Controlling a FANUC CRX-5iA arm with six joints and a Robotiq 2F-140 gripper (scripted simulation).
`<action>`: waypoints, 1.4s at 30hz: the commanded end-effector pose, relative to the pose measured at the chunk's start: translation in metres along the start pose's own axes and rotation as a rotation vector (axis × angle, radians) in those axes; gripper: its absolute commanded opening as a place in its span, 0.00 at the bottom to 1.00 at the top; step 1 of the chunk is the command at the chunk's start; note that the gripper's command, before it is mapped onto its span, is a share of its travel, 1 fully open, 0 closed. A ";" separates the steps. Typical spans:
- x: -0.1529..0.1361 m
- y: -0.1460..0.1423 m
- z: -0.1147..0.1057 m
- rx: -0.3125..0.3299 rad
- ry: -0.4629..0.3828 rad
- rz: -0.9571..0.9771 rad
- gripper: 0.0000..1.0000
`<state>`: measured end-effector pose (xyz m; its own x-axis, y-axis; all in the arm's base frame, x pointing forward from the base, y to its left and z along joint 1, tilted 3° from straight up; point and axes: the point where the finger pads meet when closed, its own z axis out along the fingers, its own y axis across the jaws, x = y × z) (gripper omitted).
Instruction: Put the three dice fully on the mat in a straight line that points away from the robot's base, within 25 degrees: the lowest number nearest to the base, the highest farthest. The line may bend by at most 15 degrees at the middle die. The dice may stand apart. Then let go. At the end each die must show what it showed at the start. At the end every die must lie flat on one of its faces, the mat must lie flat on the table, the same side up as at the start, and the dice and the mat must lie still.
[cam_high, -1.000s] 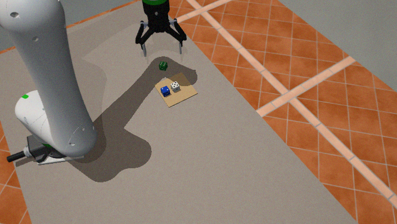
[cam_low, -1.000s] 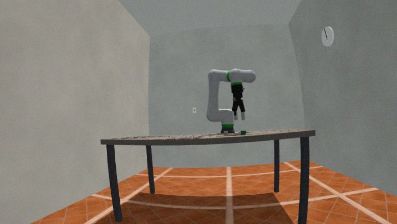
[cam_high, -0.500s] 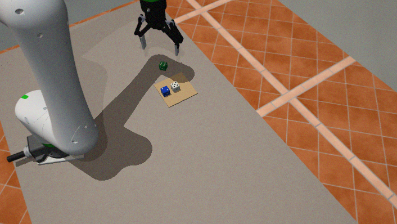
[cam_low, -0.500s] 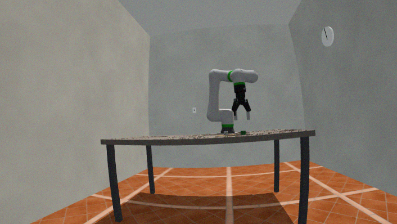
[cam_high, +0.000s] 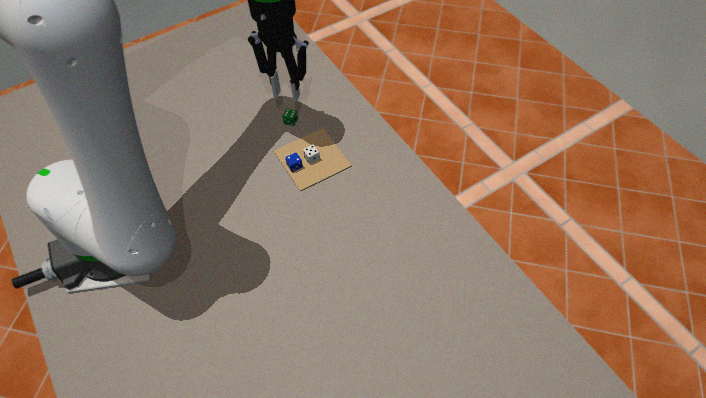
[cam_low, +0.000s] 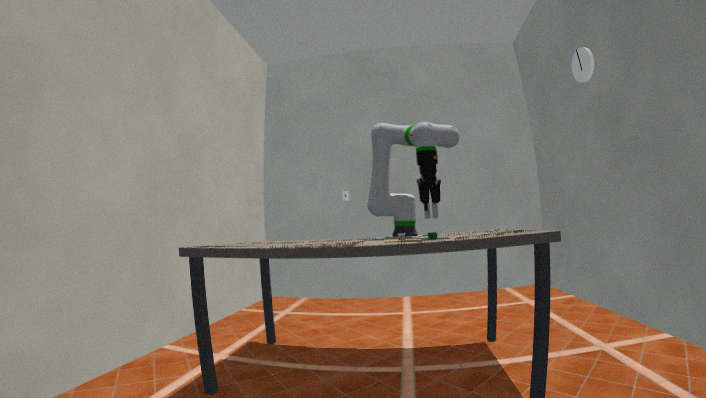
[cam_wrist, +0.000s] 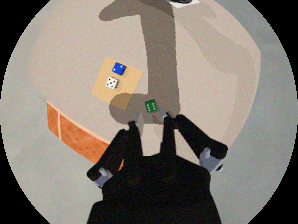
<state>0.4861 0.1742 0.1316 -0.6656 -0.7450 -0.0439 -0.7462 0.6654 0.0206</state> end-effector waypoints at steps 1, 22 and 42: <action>0.000 0.000 0.000 0.000 0.000 0.000 0.28; 0.000 0.000 0.000 0.000 0.000 0.000 0.28; 0.000 0.000 0.011 0.000 0.000 0.000 0.28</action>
<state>0.4862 0.1746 0.1236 -0.6657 -0.7449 -0.0438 -0.7461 0.6655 0.0205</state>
